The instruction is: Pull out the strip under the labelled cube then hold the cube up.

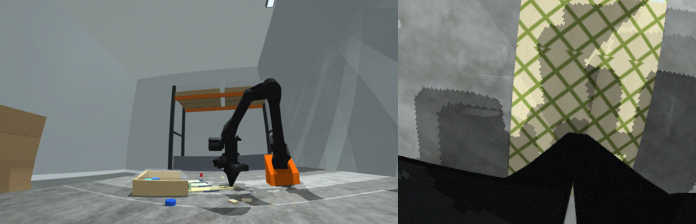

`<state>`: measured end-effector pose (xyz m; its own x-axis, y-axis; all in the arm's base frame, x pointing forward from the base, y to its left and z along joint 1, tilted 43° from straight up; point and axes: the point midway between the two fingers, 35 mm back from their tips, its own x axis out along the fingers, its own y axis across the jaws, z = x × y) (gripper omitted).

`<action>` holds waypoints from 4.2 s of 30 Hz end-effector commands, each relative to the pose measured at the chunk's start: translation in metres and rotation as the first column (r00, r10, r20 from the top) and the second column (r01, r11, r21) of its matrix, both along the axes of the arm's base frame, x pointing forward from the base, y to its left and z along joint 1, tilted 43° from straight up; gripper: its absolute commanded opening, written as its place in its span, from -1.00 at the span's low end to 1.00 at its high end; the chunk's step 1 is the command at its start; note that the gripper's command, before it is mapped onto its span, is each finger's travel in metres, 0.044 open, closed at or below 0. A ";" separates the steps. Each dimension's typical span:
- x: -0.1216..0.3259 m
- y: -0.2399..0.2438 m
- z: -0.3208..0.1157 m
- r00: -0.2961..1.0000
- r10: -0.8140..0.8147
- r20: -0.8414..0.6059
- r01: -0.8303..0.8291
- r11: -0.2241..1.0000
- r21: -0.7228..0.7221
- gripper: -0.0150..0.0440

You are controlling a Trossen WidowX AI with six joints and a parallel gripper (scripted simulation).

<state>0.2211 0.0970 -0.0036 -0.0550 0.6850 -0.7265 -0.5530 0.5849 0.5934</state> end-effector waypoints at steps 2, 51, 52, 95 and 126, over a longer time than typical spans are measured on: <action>-0.015 -0.002 -0.007 1.000 0.014 -0.022 -0.014 1.000 -0.010 -0.49; -0.047 -0.019 -0.019 1.000 0.014 -0.024 -0.014 1.000 -0.011 -0.49; -0.047 -0.019 -0.019 1.000 0.014 -0.024 -0.014 1.000 -0.011 -0.49; -0.013 -0.037 0.022 0.997 0.073 0.033 -0.073 0.997 -0.008 -0.05; 0.070 -0.005 0.062 0.997 0.073 0.038 -0.073 0.997 -0.006 1.00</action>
<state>0.2813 0.0864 0.0523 -0.0747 0.6729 -0.7360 -0.6197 0.5469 0.5629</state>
